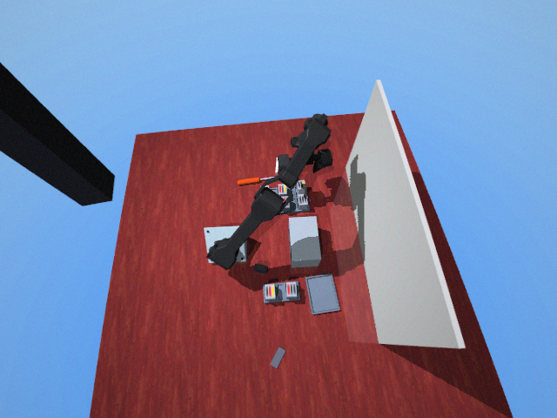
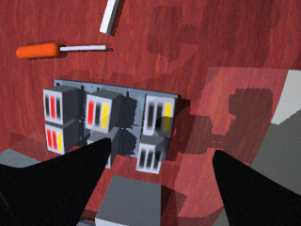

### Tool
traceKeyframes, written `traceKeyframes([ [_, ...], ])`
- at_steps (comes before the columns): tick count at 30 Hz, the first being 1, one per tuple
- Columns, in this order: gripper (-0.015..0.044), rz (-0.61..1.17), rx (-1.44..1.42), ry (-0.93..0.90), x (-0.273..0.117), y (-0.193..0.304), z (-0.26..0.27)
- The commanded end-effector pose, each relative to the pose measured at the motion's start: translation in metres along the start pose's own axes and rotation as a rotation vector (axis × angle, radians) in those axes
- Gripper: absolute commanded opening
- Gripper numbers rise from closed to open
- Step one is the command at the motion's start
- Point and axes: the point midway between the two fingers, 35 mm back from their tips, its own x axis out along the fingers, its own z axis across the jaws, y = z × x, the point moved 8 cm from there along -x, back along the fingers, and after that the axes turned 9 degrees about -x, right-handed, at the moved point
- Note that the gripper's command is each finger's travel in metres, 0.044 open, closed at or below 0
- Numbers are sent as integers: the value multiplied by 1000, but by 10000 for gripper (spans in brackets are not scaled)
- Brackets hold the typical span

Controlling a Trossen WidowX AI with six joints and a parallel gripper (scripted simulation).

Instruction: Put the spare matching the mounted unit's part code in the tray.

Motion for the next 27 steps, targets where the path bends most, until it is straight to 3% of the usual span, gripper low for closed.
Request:
traceKeyframes([
  [1,300,6,-6,-9,16,5,-1],
  [4,300,8,-5,-11,33,8,2],
  [27,300,9,-5,-10,62,7,0],
])
